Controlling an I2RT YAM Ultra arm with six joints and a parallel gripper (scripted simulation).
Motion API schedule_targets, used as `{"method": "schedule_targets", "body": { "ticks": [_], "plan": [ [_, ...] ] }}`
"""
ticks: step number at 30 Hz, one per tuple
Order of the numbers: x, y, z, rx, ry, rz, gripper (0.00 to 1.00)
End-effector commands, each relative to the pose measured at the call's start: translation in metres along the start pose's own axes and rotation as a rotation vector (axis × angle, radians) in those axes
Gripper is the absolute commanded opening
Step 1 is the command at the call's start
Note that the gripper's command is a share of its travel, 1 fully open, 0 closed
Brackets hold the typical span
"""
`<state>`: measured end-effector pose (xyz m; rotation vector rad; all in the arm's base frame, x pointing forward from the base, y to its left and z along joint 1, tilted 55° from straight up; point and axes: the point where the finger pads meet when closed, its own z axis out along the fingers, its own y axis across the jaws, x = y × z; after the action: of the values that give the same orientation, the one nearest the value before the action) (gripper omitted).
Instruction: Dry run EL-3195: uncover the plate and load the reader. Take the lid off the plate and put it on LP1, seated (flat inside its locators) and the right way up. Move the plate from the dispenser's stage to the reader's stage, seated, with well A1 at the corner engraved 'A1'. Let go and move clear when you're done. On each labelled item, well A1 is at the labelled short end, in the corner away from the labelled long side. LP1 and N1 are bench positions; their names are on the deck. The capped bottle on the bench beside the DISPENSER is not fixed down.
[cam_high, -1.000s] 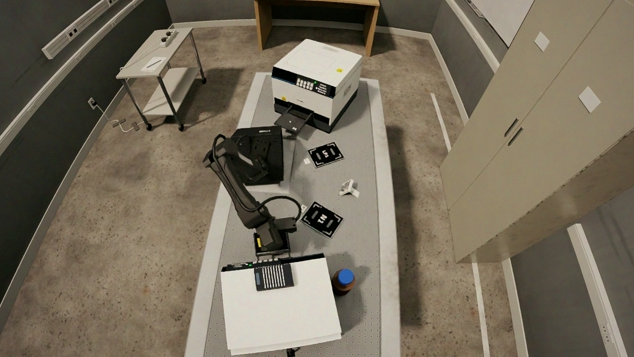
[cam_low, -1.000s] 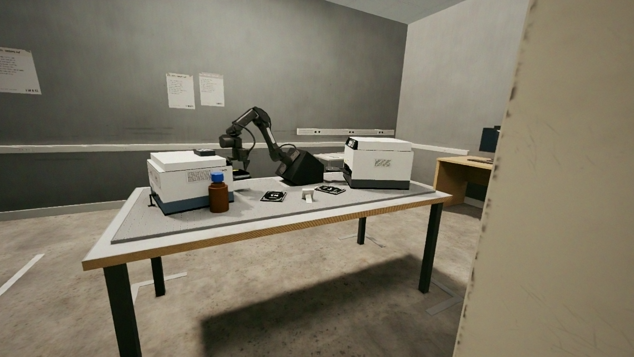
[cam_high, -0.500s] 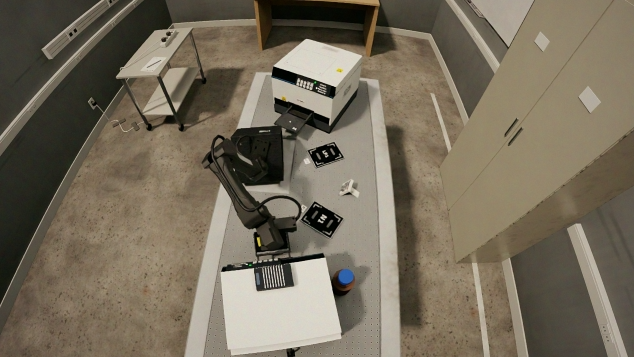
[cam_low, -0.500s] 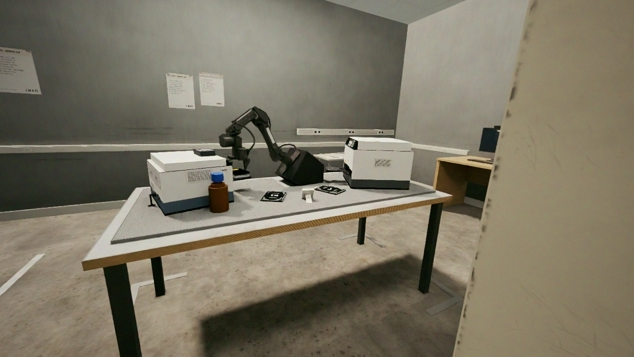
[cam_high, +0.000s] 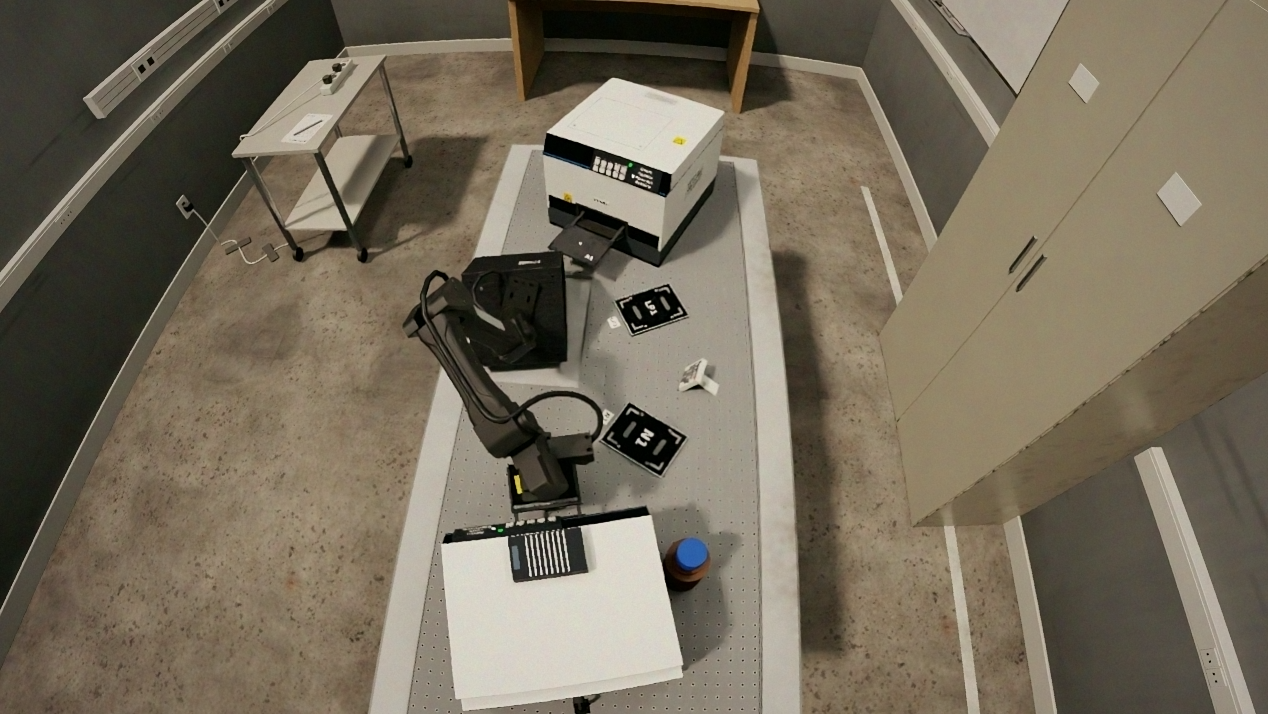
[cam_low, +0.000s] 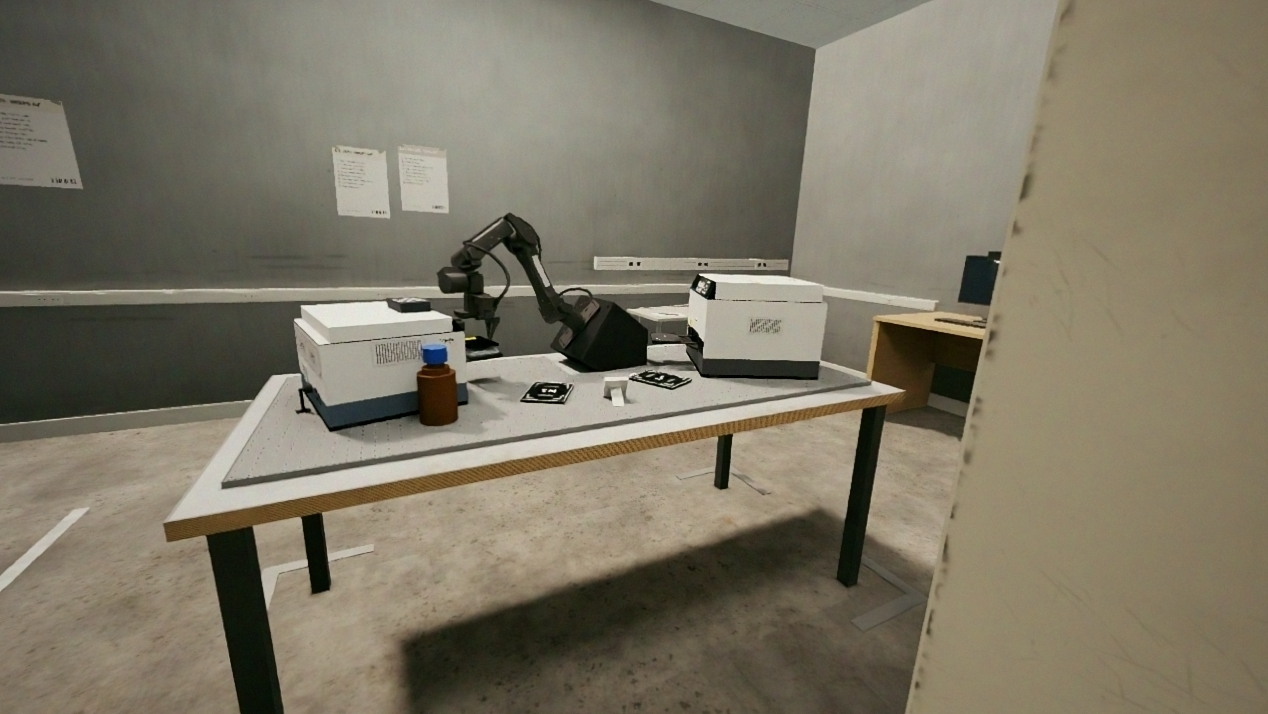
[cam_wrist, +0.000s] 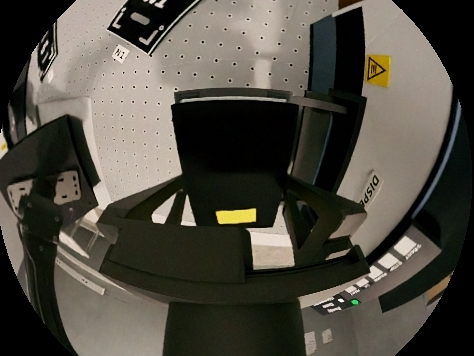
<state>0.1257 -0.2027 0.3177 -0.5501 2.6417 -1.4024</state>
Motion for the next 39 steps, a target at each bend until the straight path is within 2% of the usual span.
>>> {"method": "schedule_targets", "body": {
  "ticks": [1,7,10,16,22,26,31,39],
  "plan": [
    [0.004,-0.006,-0.017,0.040,-0.016,0.019,0.85],
    [0.004,-0.005,-0.018,0.037,-0.015,0.017,0.85],
    [0.000,-0.004,-0.011,0.004,-0.005,0.000,0.85],
    [0.000,-0.001,-0.012,-0.012,0.005,-0.003,0.85],
    [0.005,-0.002,-0.022,0.021,-0.008,0.015,0.85],
    [0.002,-0.004,-0.024,0.028,-0.025,0.006,0.85],
    [-0.001,-0.012,-0.026,0.061,-0.045,0.024,0.85],
    [-0.001,-0.005,-0.019,0.009,-0.010,0.002,0.85]
  ]
}}
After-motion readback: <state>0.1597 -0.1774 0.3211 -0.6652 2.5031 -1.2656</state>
